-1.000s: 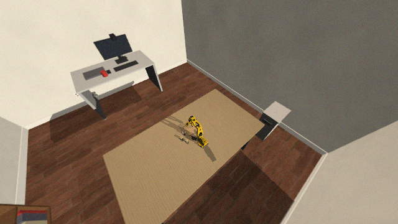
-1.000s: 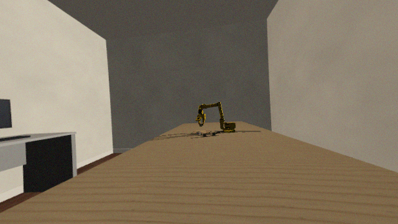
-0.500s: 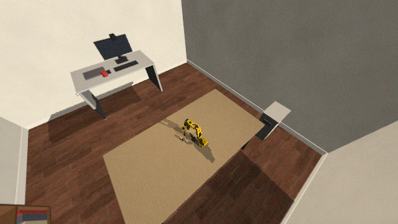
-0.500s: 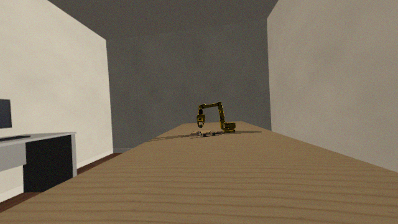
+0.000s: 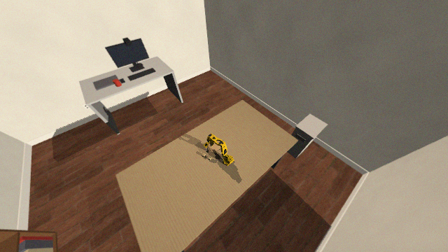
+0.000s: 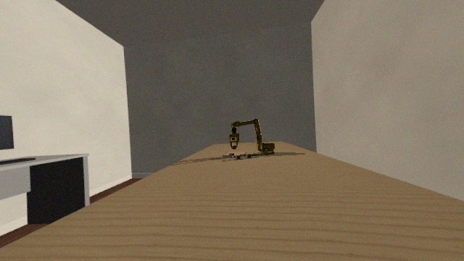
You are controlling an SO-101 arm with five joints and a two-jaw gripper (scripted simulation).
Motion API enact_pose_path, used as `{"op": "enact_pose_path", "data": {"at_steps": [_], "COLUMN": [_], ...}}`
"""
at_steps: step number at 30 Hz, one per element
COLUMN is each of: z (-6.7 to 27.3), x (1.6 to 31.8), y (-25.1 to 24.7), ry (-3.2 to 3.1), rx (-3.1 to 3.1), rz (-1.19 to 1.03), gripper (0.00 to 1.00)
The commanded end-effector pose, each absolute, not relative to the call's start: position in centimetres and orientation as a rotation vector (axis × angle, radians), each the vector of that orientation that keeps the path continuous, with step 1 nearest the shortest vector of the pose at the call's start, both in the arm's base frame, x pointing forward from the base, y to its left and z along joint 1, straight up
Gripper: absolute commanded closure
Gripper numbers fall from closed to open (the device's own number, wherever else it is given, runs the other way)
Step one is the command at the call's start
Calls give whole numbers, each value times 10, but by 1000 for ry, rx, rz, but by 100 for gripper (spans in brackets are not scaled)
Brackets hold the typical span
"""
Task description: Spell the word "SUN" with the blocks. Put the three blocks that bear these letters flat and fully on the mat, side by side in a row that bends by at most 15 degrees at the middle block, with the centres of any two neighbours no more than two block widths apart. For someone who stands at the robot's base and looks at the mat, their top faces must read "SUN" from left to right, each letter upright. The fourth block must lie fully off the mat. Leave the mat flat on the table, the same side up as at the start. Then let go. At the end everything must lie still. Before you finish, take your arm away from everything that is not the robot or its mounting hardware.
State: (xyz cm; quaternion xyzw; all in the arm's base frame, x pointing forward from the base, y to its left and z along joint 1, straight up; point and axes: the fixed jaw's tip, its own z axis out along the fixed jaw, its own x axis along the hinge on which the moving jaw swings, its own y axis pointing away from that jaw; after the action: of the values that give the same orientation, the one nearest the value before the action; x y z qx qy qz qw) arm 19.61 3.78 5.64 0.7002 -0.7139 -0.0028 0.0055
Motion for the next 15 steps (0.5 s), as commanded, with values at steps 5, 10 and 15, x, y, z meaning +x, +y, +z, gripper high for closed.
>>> {"op": "enact_pose_path", "data": {"at_steps": [5,10,15], "z": [69,71,71], "x": [204,204,204], "y": [41,41,41], "ry": [-2286,-2290,-2290], "rx": [2243,2249,2249], "rz": [66,73,73], "gripper": [100,100,100]}}
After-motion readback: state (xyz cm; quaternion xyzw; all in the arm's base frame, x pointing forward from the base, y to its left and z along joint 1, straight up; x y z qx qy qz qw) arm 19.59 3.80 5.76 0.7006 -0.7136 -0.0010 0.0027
